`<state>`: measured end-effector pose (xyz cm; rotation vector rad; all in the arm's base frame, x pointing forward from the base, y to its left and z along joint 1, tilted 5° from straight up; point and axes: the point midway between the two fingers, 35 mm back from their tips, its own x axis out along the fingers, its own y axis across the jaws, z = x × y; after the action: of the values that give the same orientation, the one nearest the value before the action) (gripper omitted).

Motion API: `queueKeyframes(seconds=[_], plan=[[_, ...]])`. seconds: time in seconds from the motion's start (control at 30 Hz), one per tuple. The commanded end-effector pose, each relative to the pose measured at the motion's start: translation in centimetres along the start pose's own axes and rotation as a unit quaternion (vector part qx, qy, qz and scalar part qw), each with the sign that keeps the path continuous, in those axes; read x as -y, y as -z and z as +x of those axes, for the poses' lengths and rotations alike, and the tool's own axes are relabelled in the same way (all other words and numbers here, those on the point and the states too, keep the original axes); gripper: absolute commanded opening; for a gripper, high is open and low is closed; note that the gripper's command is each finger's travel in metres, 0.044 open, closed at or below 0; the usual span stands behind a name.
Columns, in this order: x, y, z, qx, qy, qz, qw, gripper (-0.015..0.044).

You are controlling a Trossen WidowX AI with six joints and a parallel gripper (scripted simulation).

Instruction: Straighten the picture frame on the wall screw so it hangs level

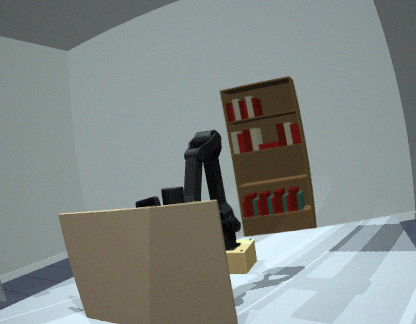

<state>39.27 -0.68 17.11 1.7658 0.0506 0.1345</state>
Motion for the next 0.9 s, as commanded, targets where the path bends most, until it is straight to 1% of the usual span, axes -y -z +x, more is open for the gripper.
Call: queueKeyframes(seconds=[0.0,0.57,0.87], plan=[[-0.28,0.00,-0.01,0.001,-0.008,-0.004,1.000,0.0000],[0.18,0.03,0.00,0.000,0.000,-0.003,1.000,0.0000],[0.33,0.10,0.00,0.000,0.000,-0.035,0.999,0.0000]])
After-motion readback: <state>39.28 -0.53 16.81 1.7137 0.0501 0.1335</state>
